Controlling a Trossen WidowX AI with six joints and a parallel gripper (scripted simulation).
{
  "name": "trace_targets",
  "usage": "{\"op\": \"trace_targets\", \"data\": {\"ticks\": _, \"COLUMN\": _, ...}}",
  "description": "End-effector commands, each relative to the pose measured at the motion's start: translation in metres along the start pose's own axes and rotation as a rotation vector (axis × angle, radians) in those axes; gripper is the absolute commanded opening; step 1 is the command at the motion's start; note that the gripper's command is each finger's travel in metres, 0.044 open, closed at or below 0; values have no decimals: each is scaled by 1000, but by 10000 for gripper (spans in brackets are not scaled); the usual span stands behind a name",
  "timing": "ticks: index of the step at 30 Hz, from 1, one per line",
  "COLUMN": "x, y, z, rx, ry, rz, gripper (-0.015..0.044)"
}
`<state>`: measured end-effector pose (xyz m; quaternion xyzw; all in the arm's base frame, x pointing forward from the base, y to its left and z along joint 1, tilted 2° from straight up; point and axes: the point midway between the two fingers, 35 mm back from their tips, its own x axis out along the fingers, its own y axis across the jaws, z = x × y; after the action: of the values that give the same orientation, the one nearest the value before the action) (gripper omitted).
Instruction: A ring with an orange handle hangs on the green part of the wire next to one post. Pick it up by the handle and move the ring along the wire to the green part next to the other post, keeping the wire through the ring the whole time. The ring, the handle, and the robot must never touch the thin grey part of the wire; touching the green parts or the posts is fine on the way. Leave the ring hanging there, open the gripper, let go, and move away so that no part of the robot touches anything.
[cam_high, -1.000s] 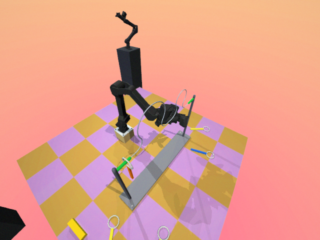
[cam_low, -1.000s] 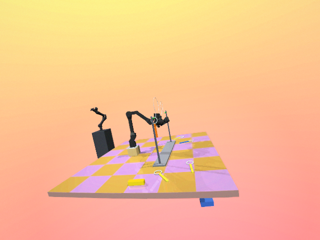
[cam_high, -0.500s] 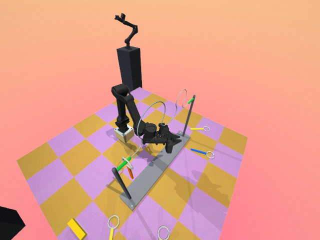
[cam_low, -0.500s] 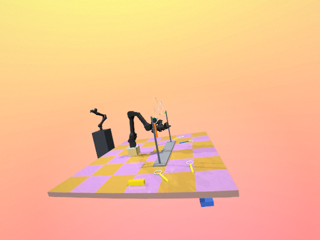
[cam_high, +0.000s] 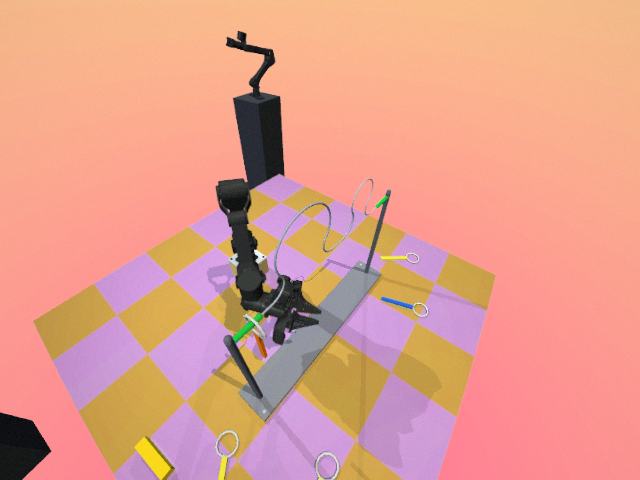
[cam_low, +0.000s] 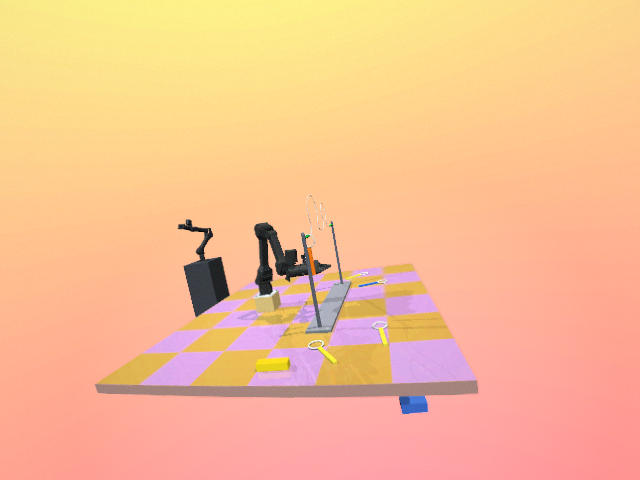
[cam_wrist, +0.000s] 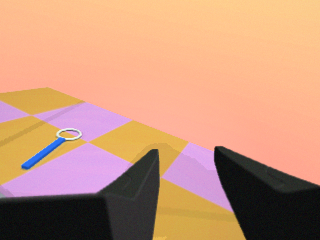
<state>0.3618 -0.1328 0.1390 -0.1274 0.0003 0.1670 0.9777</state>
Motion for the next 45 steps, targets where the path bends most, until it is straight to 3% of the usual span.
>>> {"op": "trace_targets", "data": {"ticks": 1, "x": -31, "y": -14, "z": -17, "rx": 26, "ry": 12, "rz": -67, "gripper": 160}}
{"op": "trace_targets", "data": {"ticks": 20, "x": -185, "y": -59, "z": -56, "rx": 100, "ry": 42, "rz": -442, "gripper": 160}}
{"op": "trace_targets", "data": {"ticks": 25, "x": -184, "y": -62, "z": -54, "rx": 112, "ry": 39, "rz": -446, "gripper": 160}}
{"op": "trace_targets", "data": {"ticks": 34, "x": -145, "y": -96, "z": -11, "rx": 262, "ry": -7, "rz": -462, "gripper": 160}}
{"op": "trace_targets", "data": {"ticks": 45, "x": -139, "y": -100, "z": -11, "rx": 264, "ry": -9, "rz": -463, "gripper": 160}}
